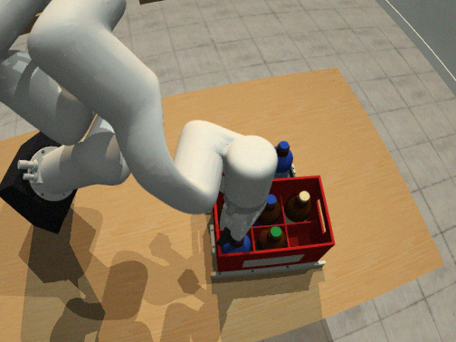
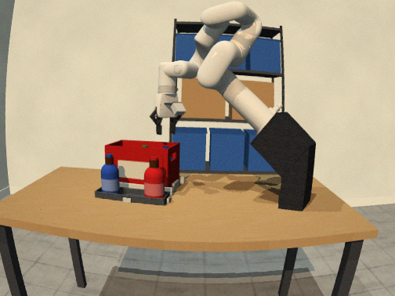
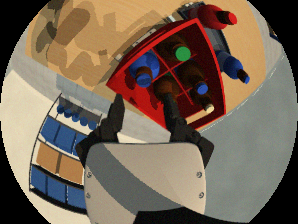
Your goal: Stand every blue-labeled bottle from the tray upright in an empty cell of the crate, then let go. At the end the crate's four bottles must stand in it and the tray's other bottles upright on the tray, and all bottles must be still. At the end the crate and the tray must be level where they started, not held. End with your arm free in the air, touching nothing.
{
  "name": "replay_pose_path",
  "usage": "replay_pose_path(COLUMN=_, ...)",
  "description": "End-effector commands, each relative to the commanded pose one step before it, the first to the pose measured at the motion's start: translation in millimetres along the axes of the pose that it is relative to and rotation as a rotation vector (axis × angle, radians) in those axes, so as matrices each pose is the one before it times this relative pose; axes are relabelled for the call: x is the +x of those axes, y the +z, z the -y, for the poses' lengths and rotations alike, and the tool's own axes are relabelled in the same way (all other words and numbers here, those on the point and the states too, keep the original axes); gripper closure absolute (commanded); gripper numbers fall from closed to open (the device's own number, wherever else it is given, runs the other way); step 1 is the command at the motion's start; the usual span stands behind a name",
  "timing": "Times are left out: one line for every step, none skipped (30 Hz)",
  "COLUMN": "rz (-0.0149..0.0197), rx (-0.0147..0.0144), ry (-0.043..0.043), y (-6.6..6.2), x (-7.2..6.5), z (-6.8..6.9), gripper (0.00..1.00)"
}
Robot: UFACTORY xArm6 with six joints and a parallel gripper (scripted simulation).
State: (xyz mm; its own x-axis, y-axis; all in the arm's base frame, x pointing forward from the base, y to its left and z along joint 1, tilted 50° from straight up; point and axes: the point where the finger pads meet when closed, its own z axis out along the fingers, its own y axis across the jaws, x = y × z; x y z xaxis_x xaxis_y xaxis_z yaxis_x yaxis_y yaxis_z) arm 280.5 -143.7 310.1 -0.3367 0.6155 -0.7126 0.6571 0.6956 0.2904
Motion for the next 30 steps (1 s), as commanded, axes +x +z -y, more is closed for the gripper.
replay_pose_path(rz=0.00247, rx=-0.0011, ry=-0.00004, y=-9.41, x=-0.2, z=-0.11, gripper=0.35)
replay_pose_path(rz=0.0, rx=0.0, ry=0.0, y=-0.84, x=0.0, z=0.0, gripper=0.35)
replay_pose_path(rz=0.0, rx=0.0, ry=0.0, y=0.0, x=0.0, z=0.0, gripper=0.35)
replay_pose_path(rz=0.0, rx=0.0, ry=0.0, y=0.0, x=0.0, z=0.0, gripper=0.35)
replay_pose_path(rz=0.0, rx=0.0, ry=0.0, y=-0.7, x=0.0, z=0.0, gripper=0.35)
replay_pose_path(rz=0.0, rx=0.0, ry=0.0, y=-0.57, x=0.0, z=0.0, gripper=0.35)
replay_pose_path(rz=0.0, rx=0.0, ry=0.0, y=-0.44, x=0.0, z=0.0, gripper=0.35)
replay_pose_path(rz=0.0, rx=0.0, ry=0.0, y=-0.33, x=0.0, z=0.0, gripper=0.35)
replay_pose_path(rz=0.0, rx=0.0, ry=0.0, y=-0.23, x=0.0, z=0.0, gripper=0.35)
replay_pose_path(rz=0.0, rx=0.0, ry=0.0, y=-0.14, x=0.0, z=0.0, gripper=0.35)
replay_pose_path(rz=0.0, rx=0.0, ry=0.0, y=-0.08, x=0.0, z=0.0, gripper=0.35)
replay_pose_path(rz=0.0, rx=0.0, ry=0.0, y=-0.03, x=0.0, z=0.0, gripper=0.35)
replay_pose_path(rz=0.0, rx=0.0, ry=0.0, y=0.0, x=0.0, z=0.0, gripper=0.35)
replay_pose_path(rz=0.0, rx=0.0, ry=0.0, y=0.0, x=0.0, z=0.0, gripper=1.0)
replay_pose_path(rz=0.0, rx=0.0, ry=0.0, y=0.0, x=0.0, z=0.0, gripper=1.0)
replay_pose_path(rz=0.0, rx=0.0, ry=0.0, y=0.0, x=0.0, z=0.0, gripper=1.0)
replay_pose_path(rz=0.0, rx=0.0, ry=0.0, y=0.0, x=0.0, z=0.0, gripper=1.0)
replay_pose_path(rz=0.0, rx=0.0, ry=0.0, y=0.0, x=0.0, z=0.0, gripper=1.0)
replay_pose_path(rz=0.0, rx=0.0, ry=0.0, y=0.0, x=0.0, z=0.0, gripper=1.0)
replay_pose_path(rz=0.0, rx=0.0, ry=0.0, y=0.0, x=0.0, z=0.0, gripper=1.0)
replay_pose_path(rz=0.0, rx=0.0, ry=0.0, y=0.0, x=0.0, z=0.0, gripper=1.0)
replay_pose_path(rz=0.0, rx=0.0, ry=0.0, y=0.0, x=0.0, z=0.0, gripper=1.0)
replay_pose_path(rz=0.0, rx=0.0, ry=0.0, y=0.0, x=0.0, z=0.0, gripper=1.0)
replay_pose_path(rz=0.0, rx=0.0, ry=0.0, y=0.0, x=0.0, z=0.0, gripper=1.0)
replay_pose_path(rz=0.0, rx=0.0, ry=0.0, y=0.0, x=0.0, z=0.0, gripper=1.0)
replay_pose_path(rz=0.0, rx=0.0, ry=0.0, y=0.0, x=0.0, z=0.0, gripper=1.0)
replay_pose_path(rz=0.0, rx=0.0, ry=0.0, y=0.0, x=0.0, z=0.0, gripper=1.0)
replay_pose_path(rz=0.0, rx=0.0, ry=0.0, y=0.0, x=0.0, z=0.0, gripper=1.0)
replay_pose_path(rz=0.0, rx=0.0, ry=0.0, y=0.0, x=0.0, z=0.0, gripper=1.0)
replay_pose_path(rz=0.0, rx=0.0, ry=0.0, y=0.0, x=0.0, z=0.0, gripper=1.0)
